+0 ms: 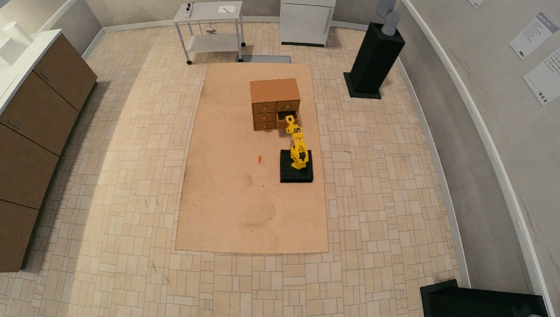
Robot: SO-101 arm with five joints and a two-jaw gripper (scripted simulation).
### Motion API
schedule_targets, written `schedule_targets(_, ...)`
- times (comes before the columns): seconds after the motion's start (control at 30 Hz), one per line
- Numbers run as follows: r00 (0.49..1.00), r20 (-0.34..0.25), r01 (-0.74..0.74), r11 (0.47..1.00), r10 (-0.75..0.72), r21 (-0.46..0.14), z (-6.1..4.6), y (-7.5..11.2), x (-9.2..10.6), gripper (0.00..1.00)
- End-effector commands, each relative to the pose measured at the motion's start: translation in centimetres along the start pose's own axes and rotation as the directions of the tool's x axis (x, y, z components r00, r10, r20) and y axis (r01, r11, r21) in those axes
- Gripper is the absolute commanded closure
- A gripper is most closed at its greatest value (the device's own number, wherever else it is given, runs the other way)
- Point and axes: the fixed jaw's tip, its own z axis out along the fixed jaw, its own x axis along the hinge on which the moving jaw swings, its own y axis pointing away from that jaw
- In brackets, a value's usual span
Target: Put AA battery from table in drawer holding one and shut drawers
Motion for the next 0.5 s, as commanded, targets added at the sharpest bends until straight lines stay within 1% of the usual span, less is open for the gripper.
schedule_targets(0.0, 1.000, 0.020, -0.007, 1.000, 0.007, 0.009, -1.2, -0.3, -1.2, 0.79)
schedule_targets(0.03, 1.000, 0.020, -0.007, 1.000, 0.007, 0.009, -1.2, -0.3, -1.2, 0.79)
schedule_targets(0.47, 0.991, 0.129, -0.040, 0.999, 0.036, 0.033, -5.6, -1.0, -5.0, 0.79)
